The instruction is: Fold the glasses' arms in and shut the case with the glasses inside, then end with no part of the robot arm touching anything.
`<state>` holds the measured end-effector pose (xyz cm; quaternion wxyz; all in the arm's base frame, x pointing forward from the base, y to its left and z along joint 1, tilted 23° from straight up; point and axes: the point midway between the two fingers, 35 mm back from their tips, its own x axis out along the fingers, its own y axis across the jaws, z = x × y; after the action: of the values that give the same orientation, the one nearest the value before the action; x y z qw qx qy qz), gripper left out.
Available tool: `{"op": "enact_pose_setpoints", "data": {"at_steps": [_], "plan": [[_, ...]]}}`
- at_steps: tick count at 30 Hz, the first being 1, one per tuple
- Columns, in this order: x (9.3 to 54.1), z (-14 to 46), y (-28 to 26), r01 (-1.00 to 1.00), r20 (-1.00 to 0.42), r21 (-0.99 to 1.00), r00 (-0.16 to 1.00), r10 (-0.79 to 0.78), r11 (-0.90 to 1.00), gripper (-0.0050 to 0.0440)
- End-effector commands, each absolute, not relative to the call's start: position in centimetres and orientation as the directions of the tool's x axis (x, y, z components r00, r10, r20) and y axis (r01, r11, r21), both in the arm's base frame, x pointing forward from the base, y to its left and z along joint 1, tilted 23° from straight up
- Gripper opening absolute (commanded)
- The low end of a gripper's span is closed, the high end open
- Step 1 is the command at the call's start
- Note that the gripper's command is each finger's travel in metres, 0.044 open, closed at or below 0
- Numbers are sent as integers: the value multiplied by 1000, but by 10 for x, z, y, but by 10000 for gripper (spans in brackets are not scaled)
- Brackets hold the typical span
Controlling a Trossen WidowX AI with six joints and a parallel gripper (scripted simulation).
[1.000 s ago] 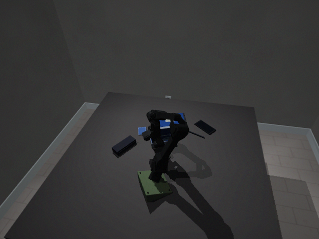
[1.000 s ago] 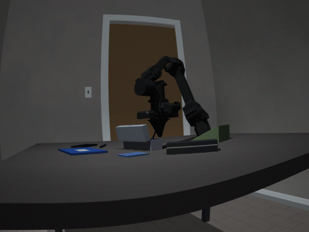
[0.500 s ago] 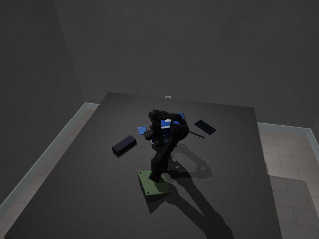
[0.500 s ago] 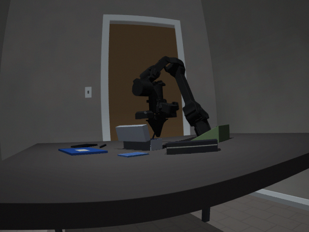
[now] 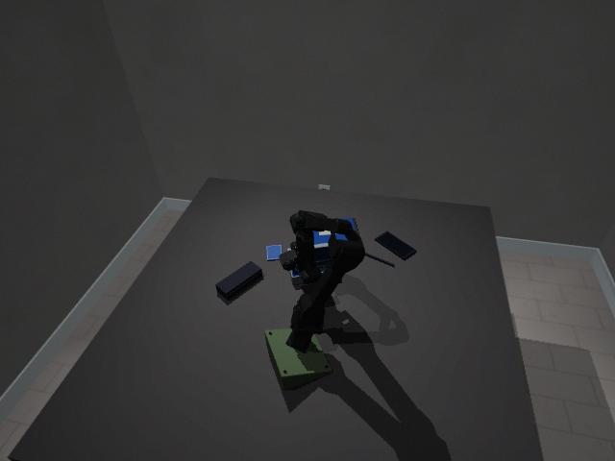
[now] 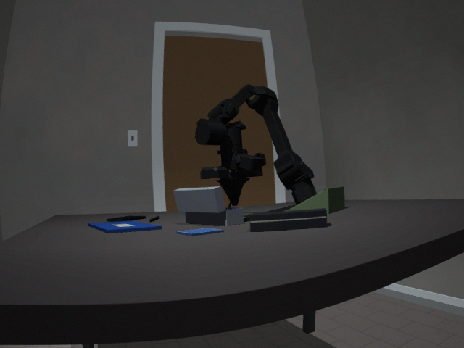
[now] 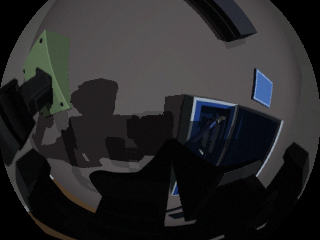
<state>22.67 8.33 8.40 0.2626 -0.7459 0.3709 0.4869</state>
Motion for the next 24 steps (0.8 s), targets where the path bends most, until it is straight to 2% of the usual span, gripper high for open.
{"op": "enact_pose_setpoints", "data": {"at_steps": [1,24], "plan": [[229,87,83,-808,-921,-40,258,-293,-587,0],[240,87,86,-808,-921,-40,258,-293,-587,0]]}}
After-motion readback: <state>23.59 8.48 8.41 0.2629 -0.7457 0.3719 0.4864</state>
